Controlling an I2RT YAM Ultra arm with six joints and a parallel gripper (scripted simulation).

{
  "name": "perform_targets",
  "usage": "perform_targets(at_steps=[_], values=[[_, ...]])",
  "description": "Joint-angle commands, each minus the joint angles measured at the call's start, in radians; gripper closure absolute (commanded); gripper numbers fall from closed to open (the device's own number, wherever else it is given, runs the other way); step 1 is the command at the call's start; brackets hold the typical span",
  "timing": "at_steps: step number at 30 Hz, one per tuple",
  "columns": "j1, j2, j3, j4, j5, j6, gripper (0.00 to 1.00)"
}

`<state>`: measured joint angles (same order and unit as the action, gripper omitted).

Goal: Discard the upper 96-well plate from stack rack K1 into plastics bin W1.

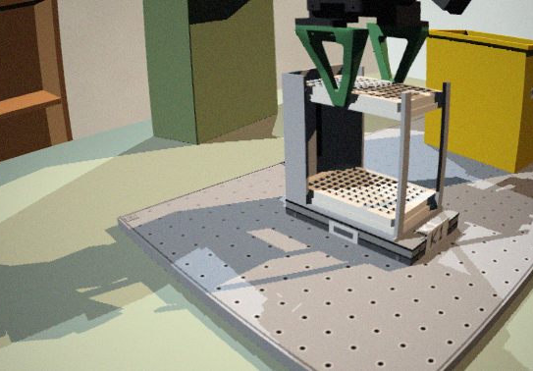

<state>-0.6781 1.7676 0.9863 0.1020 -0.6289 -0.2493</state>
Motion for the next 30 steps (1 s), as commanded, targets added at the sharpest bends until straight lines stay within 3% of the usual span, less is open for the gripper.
perform_targets(at_steps=[1,30], values=[[-0.022,-0.024,-0.003,-0.022,-0.023,-0.011,1.00],[-0.103,-0.149,-0.041,-0.151,-0.084,-0.078,1.00]])
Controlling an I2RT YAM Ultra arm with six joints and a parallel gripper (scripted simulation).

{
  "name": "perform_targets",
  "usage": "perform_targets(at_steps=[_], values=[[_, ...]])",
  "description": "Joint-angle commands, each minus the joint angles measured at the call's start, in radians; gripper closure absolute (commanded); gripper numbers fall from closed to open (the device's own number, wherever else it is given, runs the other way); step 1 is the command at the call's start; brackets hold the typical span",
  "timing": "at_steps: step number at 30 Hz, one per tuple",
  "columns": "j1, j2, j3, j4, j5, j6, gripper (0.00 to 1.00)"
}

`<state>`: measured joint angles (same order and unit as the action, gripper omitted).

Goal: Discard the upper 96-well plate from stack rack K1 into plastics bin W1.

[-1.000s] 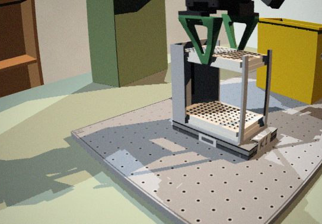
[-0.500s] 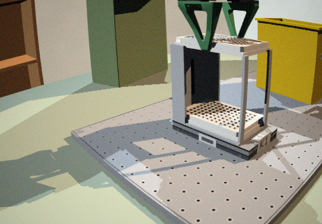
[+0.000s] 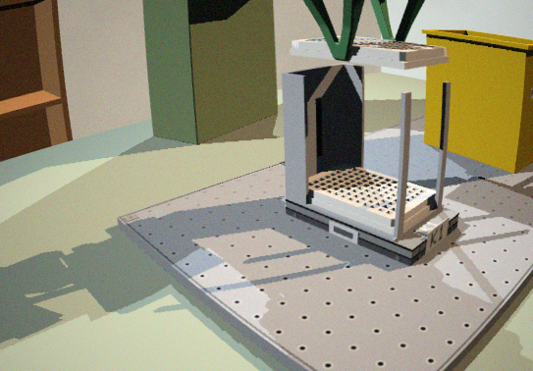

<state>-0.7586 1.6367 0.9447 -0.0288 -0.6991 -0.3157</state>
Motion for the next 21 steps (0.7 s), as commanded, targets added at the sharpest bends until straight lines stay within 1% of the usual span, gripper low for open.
perform_targets(at_steps=[1,7,9,21], values=[[-0.026,-0.023,-0.001,-0.026,-0.016,-0.015,1.00],[-0.047,-0.051,-0.005,-0.063,-0.032,-0.034,1.00],[-0.047,-0.051,-0.005,-0.063,-0.032,-0.034,1.00],[-0.092,-0.104,-0.008,-0.141,-0.065,-0.076,1.00]])
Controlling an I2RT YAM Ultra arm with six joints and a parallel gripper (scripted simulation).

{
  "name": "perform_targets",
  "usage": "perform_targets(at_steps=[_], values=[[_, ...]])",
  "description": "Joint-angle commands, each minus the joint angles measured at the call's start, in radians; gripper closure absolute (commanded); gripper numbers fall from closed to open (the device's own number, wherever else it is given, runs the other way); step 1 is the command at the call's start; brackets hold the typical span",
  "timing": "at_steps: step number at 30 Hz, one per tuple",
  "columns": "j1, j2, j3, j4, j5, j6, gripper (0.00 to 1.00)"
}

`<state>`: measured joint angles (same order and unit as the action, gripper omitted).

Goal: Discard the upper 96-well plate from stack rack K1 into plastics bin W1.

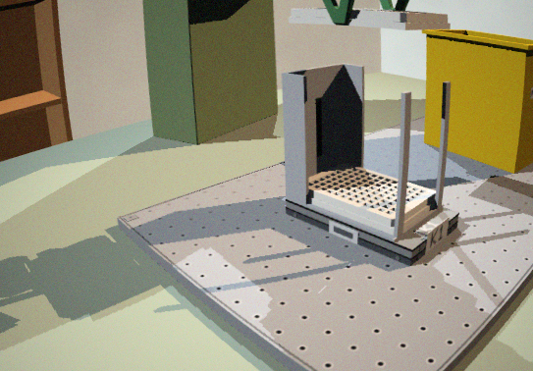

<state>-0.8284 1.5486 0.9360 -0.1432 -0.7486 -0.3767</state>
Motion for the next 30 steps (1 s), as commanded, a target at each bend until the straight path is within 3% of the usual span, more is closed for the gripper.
perform_targets(at_steps=[1,12,30], values=[[-0.026,-0.021,0.000,-0.034,-0.018,-0.019,1.00],[-0.060,-0.055,0.003,-0.094,-0.042,-0.053,1.00],[-0.060,-0.055,0.003,-0.095,-0.042,-0.053,1.00]])
